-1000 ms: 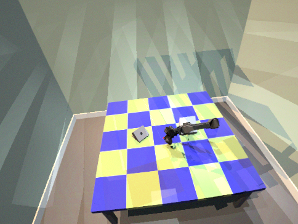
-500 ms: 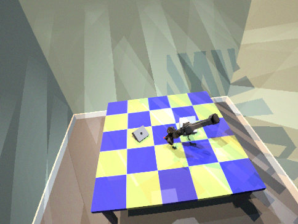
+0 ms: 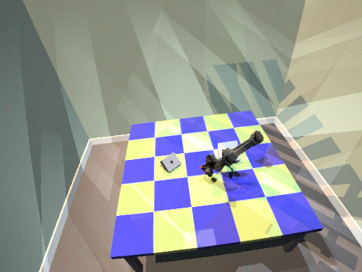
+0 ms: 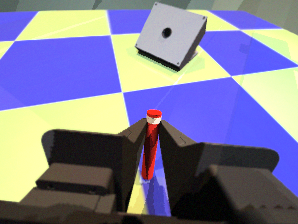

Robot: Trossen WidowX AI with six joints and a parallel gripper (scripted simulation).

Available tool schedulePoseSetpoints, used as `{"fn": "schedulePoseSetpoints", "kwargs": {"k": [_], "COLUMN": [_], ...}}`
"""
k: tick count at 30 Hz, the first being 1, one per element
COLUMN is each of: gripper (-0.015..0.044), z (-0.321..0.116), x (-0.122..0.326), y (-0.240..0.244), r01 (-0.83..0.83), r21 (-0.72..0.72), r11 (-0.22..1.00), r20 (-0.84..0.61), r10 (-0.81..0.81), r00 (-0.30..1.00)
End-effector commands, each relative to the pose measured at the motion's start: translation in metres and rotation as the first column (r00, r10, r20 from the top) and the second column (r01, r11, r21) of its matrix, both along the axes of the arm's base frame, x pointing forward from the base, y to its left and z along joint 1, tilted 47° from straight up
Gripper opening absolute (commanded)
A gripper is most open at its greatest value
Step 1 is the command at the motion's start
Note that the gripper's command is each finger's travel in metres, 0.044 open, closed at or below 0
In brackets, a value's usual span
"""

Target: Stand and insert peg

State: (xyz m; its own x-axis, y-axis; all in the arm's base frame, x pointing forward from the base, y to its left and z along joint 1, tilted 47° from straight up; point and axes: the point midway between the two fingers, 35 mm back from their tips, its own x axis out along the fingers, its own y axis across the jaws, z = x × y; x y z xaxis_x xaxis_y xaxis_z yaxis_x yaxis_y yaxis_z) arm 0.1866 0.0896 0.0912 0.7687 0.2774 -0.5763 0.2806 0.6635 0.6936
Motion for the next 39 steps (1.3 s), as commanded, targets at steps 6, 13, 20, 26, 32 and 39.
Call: {"fn": "schedulePoseSetpoints", "kwargs": {"k": [6, 13, 20, 26, 32, 39], "gripper": [0.0049, 0.0049, 0.0049, 0.0049, 0.0049, 0.0049], "z": [-0.001, 0.0, 0.0, 0.001, 0.001, 0.001], "x": [-0.006, -0.011, -0.016, -0.019, -0.023, -0.028], "y": [0.0, 0.001, 0.002, 0.003, 0.004, 0.005], "r01": [0.053, 0.097, 0.14, 0.178, 0.215, 0.26], "r21": [-0.022, -0.035, -0.047, -0.056, -0.064, -0.072], "r11": [0.998, 0.995, 0.989, 0.982, 0.974, 0.963], "r20": [0.042, 0.082, 0.123, 0.158, 0.193, 0.234], "r10": [-0.052, -0.094, -0.134, -0.167, -0.2, -0.237], "r00": [0.998, 0.992, 0.983, 0.973, 0.961, 0.943]}}
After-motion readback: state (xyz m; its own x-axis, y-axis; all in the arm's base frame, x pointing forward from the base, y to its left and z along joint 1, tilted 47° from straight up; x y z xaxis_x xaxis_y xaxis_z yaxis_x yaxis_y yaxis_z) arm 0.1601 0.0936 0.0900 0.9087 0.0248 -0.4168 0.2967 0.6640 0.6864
